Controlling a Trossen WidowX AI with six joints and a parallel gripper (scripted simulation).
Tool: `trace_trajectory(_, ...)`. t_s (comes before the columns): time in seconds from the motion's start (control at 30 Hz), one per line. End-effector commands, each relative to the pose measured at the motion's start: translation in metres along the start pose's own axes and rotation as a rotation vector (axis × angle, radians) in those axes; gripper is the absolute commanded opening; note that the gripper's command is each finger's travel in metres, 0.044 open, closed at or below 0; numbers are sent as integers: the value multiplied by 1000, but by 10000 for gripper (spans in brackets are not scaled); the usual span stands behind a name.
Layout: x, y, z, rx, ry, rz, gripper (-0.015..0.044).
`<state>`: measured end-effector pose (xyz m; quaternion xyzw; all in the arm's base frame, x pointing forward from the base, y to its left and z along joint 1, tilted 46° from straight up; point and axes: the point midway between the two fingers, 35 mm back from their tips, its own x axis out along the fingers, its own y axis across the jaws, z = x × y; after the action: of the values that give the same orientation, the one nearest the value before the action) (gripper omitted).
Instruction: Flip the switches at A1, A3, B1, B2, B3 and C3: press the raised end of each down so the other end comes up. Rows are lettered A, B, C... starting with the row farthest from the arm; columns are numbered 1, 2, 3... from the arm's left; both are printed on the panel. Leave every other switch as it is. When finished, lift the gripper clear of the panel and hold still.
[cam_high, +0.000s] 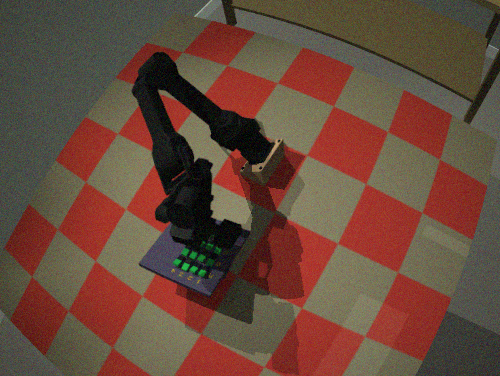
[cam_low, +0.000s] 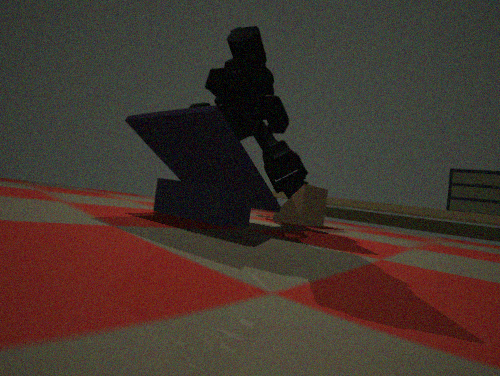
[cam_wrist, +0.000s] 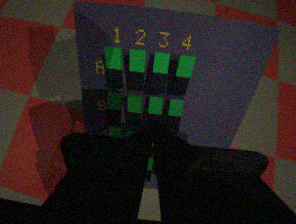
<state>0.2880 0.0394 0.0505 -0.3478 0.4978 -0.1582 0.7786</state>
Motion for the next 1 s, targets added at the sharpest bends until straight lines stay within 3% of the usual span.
trace_trajectory(0.0, 1, 0, 0, -4, -1, 1, 0)
trace_trajectory(0.77, 4, 0, 0, -4, -1, 1, 0)
trace_trajectory(0.97, -52, 2, 3, -4, 24, 5, 0)
